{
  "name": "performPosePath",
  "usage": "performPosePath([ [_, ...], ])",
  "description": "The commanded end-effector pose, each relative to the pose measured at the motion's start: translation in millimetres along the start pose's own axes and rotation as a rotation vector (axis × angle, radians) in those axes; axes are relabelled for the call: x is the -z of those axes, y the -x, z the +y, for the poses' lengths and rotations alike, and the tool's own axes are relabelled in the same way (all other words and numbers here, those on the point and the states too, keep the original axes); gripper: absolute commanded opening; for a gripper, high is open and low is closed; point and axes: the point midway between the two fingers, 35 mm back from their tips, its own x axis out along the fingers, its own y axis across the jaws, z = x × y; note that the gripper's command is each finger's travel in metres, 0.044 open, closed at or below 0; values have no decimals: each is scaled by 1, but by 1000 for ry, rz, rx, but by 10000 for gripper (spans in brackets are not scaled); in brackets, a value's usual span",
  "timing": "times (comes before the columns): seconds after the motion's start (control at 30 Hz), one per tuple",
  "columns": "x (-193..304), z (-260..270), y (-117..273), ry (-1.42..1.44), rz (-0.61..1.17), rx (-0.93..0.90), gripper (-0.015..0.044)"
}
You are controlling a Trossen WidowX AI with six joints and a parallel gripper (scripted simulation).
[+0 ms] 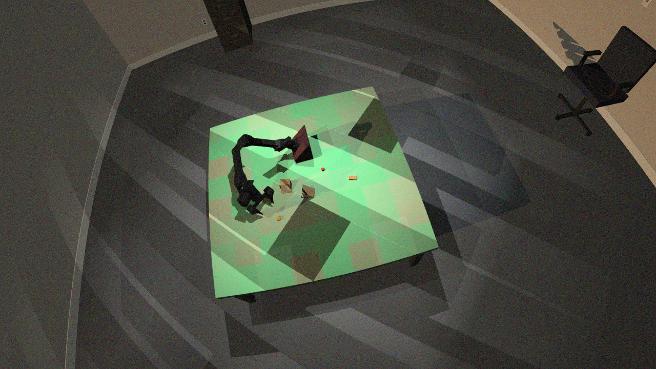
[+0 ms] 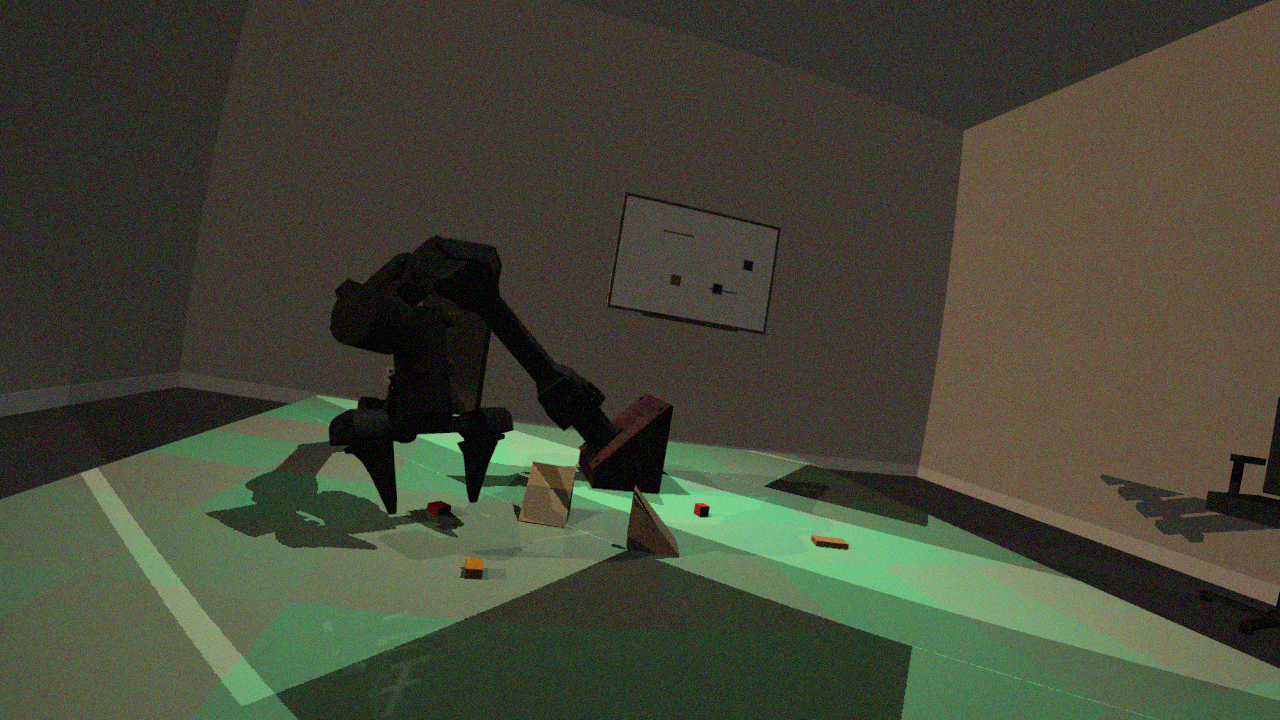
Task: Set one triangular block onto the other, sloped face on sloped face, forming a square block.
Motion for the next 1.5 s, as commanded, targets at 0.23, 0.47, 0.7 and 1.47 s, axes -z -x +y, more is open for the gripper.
performPosePath([
  [0.23,95,-146,-7,379,-177,189,440],
  [0.47,120,-238,12,686,-350,132,440],
  [0.7,121,-248,14,722,-369,116,440],
  [1.47,114,-243,-17,722,-365,117,440],
])
